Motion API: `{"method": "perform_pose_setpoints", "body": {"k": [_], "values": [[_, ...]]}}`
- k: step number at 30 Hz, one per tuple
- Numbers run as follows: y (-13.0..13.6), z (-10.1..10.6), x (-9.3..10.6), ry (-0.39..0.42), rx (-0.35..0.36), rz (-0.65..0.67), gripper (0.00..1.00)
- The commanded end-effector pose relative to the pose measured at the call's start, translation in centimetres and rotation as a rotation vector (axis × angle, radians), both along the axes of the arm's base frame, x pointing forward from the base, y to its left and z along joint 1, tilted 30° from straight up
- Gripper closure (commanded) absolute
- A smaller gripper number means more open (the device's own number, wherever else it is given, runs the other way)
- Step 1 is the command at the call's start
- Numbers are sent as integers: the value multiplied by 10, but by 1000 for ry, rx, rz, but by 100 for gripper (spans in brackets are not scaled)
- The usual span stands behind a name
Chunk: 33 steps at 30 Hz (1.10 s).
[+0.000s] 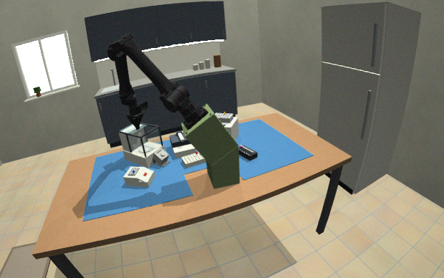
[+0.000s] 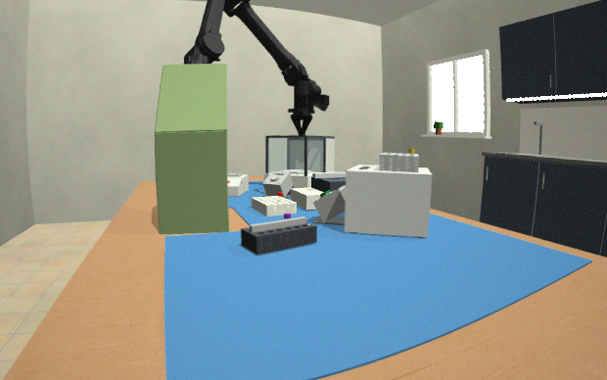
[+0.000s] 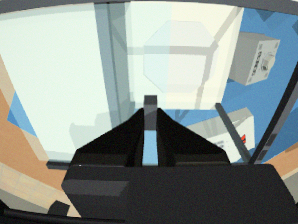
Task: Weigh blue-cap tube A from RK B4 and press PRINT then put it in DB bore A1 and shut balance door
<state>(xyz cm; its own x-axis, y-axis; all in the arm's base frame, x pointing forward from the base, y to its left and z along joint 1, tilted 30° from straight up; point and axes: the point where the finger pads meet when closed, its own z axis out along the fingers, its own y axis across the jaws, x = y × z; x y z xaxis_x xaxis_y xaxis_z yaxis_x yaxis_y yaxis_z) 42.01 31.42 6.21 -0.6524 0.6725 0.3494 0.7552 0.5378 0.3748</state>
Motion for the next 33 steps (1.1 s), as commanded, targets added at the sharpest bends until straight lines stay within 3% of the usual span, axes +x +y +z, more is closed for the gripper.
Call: {"method": "perform_pose_setpoints", "body": {"k": [1, 2, 6, 18, 19, 22, 33], "values": [[-3, 1, 0, -13, 5, 3, 94], [-4, -8, -3, 7, -5, 3, 94], [-6, 0, -3, -16, 7, 2, 94], [-12, -6, -11, -11, 5, 2, 94], [-13, -14, -15, 8, -5, 2, 94], [-14, -6, -14, -13, 5, 3, 94], [-20, -12, -22, -10, 4, 2, 94]]}}
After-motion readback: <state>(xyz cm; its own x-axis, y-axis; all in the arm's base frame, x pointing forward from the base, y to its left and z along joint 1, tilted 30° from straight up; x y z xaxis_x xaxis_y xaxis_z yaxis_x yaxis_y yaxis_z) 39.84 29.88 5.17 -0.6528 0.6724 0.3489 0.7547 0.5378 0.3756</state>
